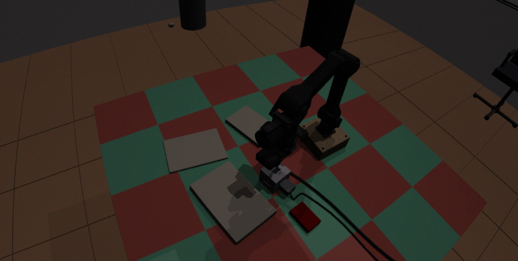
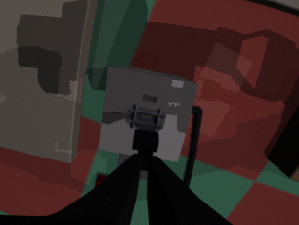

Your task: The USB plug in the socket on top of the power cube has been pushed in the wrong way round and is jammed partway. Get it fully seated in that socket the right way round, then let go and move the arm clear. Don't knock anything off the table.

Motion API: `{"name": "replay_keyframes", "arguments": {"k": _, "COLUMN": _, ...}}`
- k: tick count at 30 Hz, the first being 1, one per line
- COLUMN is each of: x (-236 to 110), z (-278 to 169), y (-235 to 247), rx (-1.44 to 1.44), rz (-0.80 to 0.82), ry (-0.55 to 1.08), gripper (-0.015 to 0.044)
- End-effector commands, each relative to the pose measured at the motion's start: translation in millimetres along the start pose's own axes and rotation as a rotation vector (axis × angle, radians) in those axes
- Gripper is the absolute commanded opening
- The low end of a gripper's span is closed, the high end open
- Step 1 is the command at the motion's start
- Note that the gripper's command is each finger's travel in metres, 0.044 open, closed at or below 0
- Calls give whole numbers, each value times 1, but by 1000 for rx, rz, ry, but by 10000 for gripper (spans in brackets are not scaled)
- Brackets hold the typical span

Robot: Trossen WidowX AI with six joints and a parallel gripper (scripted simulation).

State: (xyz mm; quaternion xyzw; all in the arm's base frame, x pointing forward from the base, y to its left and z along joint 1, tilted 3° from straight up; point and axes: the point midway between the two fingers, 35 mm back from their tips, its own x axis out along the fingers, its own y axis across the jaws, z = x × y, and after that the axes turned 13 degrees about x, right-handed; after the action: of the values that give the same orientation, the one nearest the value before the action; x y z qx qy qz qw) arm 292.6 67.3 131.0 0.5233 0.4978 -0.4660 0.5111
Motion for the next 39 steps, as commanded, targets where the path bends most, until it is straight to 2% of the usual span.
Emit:
{"name": "replay_keyframes", "arguments": {"k": 1, "x": 0, "z": 0, "y": 0, "rx": -85, "rz": -1, "ry": 0, "gripper": 0}}
{"name": "replay_keyframes", "arguments": {"k": 39, "x": 0, "z": 0, "y": 0, "rx": -1083, "rz": 0, "ry": 0, "gripper": 0}}
